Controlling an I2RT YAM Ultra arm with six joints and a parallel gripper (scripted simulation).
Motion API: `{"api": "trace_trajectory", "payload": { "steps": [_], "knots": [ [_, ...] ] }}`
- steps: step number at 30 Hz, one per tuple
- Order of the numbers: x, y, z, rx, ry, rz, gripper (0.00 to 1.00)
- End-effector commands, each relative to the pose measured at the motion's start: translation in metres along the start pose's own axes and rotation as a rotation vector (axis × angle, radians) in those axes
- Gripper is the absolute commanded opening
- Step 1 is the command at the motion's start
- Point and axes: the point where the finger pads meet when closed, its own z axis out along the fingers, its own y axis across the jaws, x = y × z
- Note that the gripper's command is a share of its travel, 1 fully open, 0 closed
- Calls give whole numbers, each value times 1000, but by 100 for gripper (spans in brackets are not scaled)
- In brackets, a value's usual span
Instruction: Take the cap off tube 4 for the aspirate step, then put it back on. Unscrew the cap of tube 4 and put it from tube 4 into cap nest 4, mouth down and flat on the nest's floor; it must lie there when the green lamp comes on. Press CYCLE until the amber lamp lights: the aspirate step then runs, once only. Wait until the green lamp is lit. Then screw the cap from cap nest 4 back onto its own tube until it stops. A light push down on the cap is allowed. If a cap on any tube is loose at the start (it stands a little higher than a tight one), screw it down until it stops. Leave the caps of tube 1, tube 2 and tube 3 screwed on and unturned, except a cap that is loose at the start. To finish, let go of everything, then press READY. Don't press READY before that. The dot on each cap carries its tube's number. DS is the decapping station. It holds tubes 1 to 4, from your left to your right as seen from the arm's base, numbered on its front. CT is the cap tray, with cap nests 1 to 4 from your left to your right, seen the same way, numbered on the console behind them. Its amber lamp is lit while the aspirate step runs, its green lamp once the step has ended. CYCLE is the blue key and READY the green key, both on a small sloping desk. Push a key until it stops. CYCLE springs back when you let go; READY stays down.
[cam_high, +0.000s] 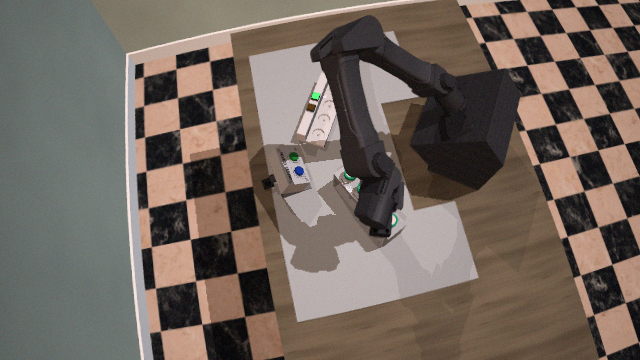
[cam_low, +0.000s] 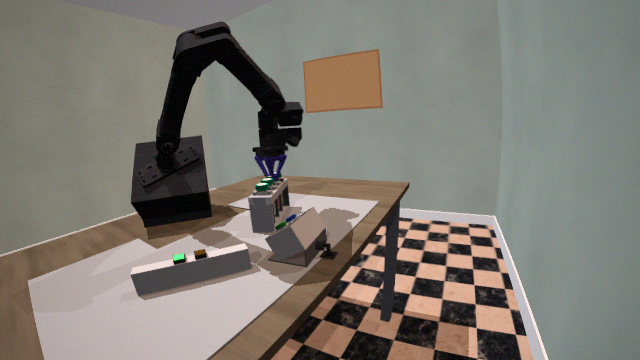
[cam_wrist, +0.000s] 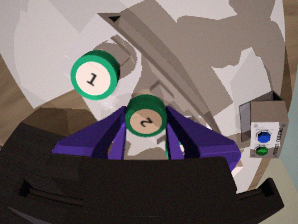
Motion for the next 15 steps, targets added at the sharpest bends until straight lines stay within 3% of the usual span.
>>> {"api": "trace_trajectory", "payload": {
  "steps": [1, 15],
  "knots": [
    [-4, -1, -3, 5, -16, 5, 0],
    [-4, -1, -3, 3, -17, 225, 0]
  ]
}}
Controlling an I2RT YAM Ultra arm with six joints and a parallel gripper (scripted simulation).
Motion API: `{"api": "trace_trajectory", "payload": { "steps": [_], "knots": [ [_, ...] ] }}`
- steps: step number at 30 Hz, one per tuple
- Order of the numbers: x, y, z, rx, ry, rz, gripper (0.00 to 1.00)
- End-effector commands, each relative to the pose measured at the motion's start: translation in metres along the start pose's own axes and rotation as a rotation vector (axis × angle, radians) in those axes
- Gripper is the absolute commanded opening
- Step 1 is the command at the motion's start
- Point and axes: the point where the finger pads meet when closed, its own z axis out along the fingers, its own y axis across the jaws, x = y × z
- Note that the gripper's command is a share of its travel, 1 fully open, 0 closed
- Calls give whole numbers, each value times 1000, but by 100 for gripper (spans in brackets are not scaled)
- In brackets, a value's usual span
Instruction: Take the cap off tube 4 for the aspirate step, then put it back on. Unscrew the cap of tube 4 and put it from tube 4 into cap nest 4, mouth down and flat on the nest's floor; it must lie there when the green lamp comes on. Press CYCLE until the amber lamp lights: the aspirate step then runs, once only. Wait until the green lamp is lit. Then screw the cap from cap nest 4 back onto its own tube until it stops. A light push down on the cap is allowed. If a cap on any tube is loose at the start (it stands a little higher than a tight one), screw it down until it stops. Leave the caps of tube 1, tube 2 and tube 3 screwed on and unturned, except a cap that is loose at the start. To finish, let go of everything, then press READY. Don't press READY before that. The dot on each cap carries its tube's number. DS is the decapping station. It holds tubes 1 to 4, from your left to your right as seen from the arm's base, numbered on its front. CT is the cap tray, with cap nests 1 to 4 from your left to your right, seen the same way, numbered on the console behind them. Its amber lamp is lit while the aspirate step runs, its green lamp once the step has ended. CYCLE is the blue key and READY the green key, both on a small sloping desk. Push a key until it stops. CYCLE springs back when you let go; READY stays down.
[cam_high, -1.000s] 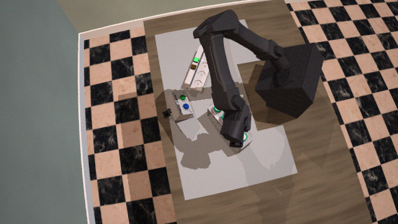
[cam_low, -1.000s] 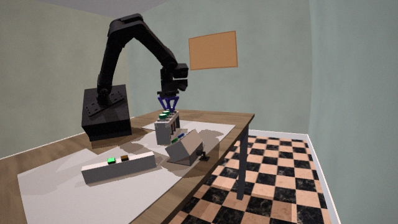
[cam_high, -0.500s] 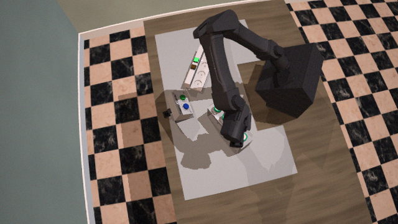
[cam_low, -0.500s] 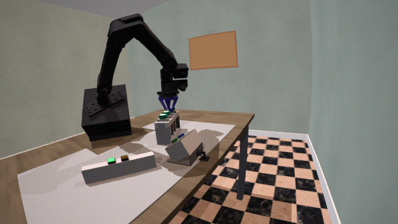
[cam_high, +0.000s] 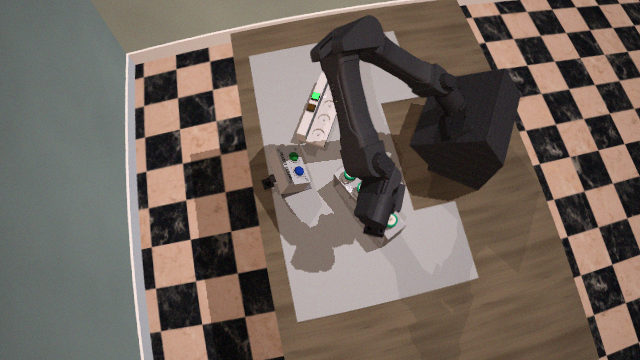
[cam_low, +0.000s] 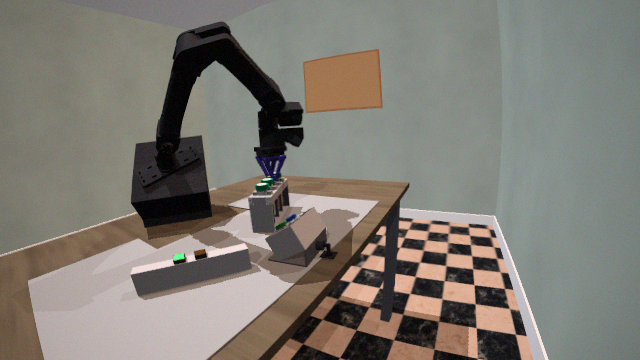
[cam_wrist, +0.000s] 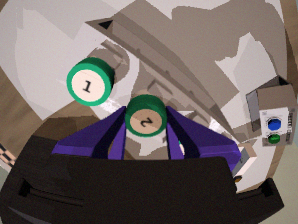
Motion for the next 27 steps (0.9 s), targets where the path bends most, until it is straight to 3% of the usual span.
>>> {"api": "trace_trajectory", "payload": {
  "steps": [1, 15, 27],
  "knots": [
    [-4, 0, -3, 2, -17, 91, 0],
    [-4, 0, -3, -1, -17, 351, 0],
    [-4, 0, -2, -1, -17, 360, 0]
  ]
}}
